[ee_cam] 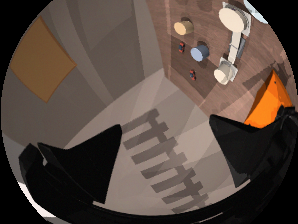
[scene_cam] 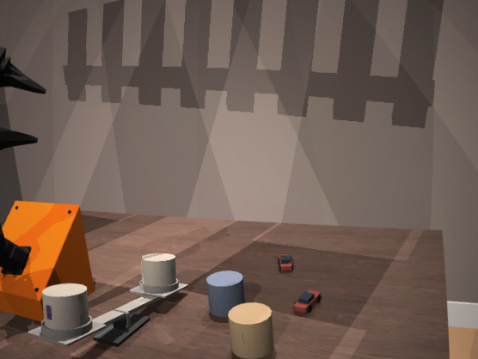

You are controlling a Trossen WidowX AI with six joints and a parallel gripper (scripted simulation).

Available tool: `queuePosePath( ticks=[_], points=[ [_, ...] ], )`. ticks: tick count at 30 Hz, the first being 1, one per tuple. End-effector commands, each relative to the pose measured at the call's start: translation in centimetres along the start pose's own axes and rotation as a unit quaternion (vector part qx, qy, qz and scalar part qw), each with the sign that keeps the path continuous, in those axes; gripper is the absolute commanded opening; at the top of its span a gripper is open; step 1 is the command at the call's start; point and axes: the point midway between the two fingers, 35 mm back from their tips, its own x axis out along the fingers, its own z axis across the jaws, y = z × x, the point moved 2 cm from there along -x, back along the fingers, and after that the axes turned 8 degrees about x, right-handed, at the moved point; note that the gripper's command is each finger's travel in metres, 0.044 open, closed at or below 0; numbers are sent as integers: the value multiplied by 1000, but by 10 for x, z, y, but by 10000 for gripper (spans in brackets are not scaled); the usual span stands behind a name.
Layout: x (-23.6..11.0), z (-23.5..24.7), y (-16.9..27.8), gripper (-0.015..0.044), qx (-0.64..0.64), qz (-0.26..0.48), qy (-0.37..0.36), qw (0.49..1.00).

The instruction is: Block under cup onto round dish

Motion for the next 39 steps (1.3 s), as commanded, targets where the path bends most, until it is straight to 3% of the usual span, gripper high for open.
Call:
queuePosePath(
  ticks=[1,20,39],
  points=[
    [17,-17,4,440,-54,-27,43,997],
    [62,-84,14,440,-285,-116,187,933],
    [79,-137,9,440,-526,-189,289,777]
  ],
)
